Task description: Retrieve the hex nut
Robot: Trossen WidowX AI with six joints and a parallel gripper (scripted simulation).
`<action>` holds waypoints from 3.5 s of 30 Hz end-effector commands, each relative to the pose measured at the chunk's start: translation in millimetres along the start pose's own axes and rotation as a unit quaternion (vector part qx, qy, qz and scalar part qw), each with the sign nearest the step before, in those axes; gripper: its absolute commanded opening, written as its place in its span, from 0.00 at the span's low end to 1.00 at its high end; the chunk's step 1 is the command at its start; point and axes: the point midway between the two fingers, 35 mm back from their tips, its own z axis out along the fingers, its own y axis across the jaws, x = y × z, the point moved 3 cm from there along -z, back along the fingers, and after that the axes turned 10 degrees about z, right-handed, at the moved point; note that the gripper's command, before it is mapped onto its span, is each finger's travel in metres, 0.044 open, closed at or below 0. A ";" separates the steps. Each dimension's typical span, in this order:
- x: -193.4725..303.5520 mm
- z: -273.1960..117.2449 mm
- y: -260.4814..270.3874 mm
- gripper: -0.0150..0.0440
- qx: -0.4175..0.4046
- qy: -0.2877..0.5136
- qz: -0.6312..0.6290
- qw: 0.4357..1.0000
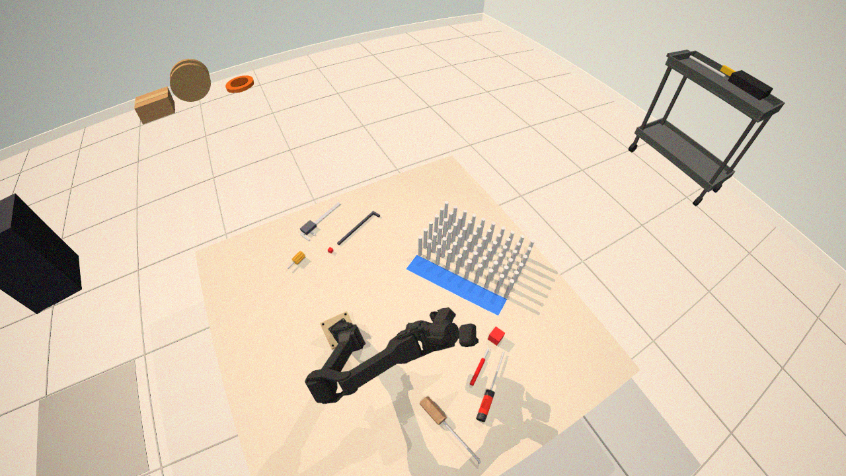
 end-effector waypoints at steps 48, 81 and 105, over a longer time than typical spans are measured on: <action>170.6 -47.5 32.2 1.00 -0.116 0.190 -0.425 0.878; 177.7 -29.5 44.9 0.73 -0.116 0.189 -0.427 0.877; 192.3 -4.0 70.5 0.73 -0.115 0.191 -0.429 0.876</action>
